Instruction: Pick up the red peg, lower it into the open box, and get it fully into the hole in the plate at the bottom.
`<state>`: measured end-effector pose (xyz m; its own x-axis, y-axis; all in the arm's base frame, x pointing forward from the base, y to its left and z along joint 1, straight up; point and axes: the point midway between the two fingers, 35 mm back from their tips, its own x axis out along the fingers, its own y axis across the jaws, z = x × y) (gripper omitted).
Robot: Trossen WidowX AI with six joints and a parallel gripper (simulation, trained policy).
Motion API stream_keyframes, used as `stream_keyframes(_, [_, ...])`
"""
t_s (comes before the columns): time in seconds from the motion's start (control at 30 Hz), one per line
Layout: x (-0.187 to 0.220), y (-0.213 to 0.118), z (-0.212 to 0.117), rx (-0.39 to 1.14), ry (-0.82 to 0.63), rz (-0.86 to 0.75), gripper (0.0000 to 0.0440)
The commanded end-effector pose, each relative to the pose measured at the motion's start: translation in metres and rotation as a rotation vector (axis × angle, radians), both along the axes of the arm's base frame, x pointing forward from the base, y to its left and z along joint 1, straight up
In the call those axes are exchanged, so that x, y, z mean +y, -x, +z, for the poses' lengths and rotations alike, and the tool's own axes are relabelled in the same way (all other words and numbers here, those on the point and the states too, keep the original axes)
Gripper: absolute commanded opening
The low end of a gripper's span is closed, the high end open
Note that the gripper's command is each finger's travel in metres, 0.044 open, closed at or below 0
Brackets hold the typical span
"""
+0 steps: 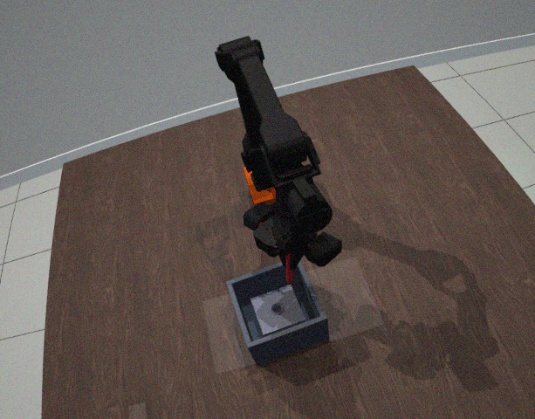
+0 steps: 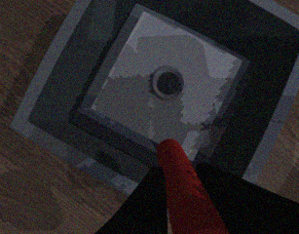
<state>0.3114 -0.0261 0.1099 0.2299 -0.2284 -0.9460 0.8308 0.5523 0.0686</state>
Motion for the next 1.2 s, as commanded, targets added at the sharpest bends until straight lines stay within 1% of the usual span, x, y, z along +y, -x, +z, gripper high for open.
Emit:
stream_keyframes(0.0, [-0.009, -0.006, -0.004, 0.003, -0.005, -0.015, 0.0001])
stream_keyframes(0.3, [-0.032, -0.019, -0.018, 0.014, -0.029, -0.055, 0.0004])
stream_keyframes(0.5, [-0.04, -0.025, -0.034, 0.036, -0.047, -0.065, 0.0003])
stream_keyframes(0.57, [-0.042, -0.026, -0.042, 0.049, -0.051, -0.064, 0.0009])
stream_keyframes(0.63, [-0.044, -0.027, -0.049, 0.061, -0.053, -0.059, 0.0041])
stream_keyframes(0.73, [-0.047, -0.028, -0.058, 0.081, -0.052, -0.048, 0.0113])
stream_keyframes(0.77, [-0.048, -0.028, -0.06, 0.09, -0.052, -0.043, 0.0131])
stream_keyframes(0.83, [-0.05, -0.031, -0.064, 0.104, -0.047, -0.033, 0.0146])
stream_keyframes(0.97, [-0.058, -0.044, -0.064, 0.096, -0.035, -0.02, 0.0246])
stream_keyframes(1.17, [-0.071, -0.062, -0.061, 0.083, -0.011, -0.002, 0.0363])
